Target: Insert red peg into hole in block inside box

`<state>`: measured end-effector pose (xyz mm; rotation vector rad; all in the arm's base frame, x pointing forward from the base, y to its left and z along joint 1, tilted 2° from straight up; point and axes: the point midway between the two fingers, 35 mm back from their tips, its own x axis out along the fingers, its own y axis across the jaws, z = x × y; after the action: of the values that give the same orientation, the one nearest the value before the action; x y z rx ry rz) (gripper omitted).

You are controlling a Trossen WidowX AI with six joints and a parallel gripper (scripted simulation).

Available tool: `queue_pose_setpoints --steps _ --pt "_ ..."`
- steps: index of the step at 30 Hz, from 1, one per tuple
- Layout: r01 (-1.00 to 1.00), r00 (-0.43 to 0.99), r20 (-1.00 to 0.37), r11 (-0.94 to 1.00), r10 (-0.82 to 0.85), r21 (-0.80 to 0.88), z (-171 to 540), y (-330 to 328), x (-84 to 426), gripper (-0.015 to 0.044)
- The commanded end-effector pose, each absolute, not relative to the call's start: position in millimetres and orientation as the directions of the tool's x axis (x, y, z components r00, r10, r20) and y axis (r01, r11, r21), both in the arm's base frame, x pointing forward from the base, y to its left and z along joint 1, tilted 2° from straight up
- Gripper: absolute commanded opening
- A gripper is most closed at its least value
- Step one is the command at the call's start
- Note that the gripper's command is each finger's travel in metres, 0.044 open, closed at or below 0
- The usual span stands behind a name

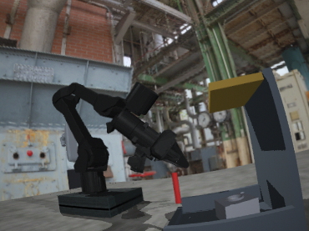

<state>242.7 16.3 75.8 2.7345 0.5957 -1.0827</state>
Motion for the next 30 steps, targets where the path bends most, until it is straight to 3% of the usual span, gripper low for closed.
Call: queue_pose_setpoints --steps 1,30 --pt "0.406 0.656 -0.689 -0.913 0.308 -0.021 66 16 241 0.0220" --pt "0.406 0.655 -0.690 -0.913 0.308 -0.021 28 19 237 0.0220"
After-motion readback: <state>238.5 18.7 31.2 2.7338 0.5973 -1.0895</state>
